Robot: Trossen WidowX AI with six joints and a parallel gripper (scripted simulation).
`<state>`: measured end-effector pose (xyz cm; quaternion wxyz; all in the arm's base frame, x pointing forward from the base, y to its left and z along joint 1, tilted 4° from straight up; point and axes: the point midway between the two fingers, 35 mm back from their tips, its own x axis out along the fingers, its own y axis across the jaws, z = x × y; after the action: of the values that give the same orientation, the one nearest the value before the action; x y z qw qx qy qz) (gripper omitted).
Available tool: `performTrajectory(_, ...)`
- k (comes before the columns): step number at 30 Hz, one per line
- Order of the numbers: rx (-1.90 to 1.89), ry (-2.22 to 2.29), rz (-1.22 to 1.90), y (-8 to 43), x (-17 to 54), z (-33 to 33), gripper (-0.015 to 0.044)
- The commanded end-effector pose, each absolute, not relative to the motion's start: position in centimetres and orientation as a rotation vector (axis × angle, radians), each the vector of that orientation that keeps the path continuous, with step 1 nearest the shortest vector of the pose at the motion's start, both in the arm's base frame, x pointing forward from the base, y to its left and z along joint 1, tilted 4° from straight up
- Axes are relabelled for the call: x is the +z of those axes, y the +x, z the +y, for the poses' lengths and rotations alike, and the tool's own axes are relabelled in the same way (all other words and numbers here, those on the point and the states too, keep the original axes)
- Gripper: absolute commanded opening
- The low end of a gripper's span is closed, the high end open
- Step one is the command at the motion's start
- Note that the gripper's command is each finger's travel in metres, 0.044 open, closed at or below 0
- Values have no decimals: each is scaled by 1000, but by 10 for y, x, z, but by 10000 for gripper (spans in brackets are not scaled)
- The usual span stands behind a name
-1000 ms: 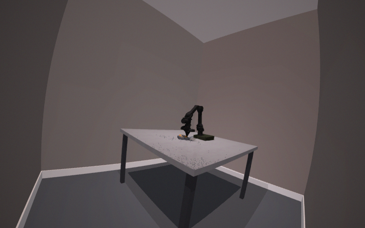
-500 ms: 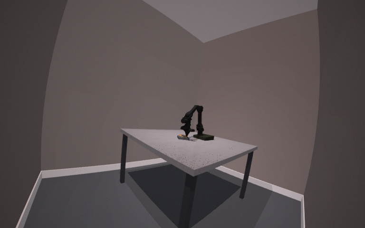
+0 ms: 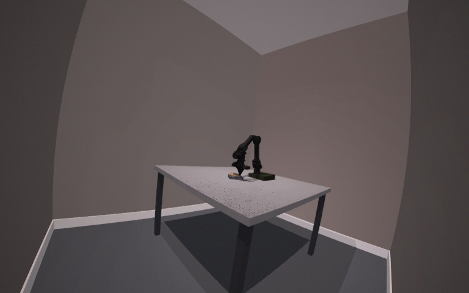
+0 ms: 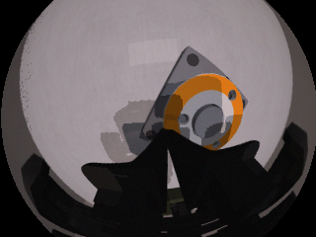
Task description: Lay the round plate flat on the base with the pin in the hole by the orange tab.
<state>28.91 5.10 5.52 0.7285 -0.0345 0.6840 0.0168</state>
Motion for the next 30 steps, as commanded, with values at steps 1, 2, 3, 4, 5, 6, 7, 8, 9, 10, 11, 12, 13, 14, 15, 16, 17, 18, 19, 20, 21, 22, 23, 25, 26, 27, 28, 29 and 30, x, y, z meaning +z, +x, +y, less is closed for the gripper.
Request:
performTrajectory(1, 38, -74, 1478, 297, 58, 52, 0)
performTrajectory(2, 38, -74, 1478, 297, 58, 52, 0)
performTrajectory(3, 38, -74, 1478, 297, 58, 52, 0)
performTrajectory(4, 38, -74, 1478, 297, 58, 52, 0)
performTrajectory(5, 38, -74, 1478, 297, 58, 52, 0)
performTrajectory(6, 38, -74, 1478, 297, 58, 52, 0)
performTrajectory(7, 38, -74, 1478, 297, 58, 52, 0)
performTrajectory(8, 38, -74, 1478, 298, 58, 52, 0)
performTrajectory(9, 38, -74, 1478, 298, 58, 52, 0)
performTrajectory(10, 38, -74, 1478, 299, 58, 52, 0)
performTrajectory(11, 38, -74, 1478, 299, 58, 52, 0)
performTrajectory(12, 38, -74, 1478, 300, 58, 51, 0)
performTrajectory(13, 38, -74, 1478, 301, 59, 51, 0)
performTrajectory(14, 38, -74, 1477, 303, 59, 51, 0)
performTrajectory(15, 38, -74, 1477, 304, 59, 51, 0)
performTrajectory(16, 38, -74, 1477, 305, 60, 50, 0)
performTrajectory(17, 38, -74, 1477, 306, 60, 50, 0)
performTrajectory(18, 38, -74, 1477, 308, 60, 49, 0)
performTrajectory(19, 38, -74, 1477, 309, 60, 49, 0)
performTrajectory(20, 38, -74, 1477, 310, 60, 49, 0)
performTrajectory(21, 38, -74, 1477, 311, 61, 48, 0)
performTrajectory(22, 38, -74, 1476, 313, 61, 48, 0)
performTrajectory(23, 38, -74, 1476, 314, 61, 47, 0)
performTrajectory(25, 38, -74, 1476, 317, 61, 46, 0)
performTrajectory(26, 38, -74, 1476, 318, 62, 45, 0)
performTrajectory(27, 38, -75, 1476, 319, 62, 44, 0)
performTrajectory(28, 38, -75, 1476, 320, 62, 43, 0)
performTrajectory(29, 38, -75, 1476, 322, 63, 43, 0)
performTrajectory(30, 38, -75, 1476, 323, 63, 42, 0)
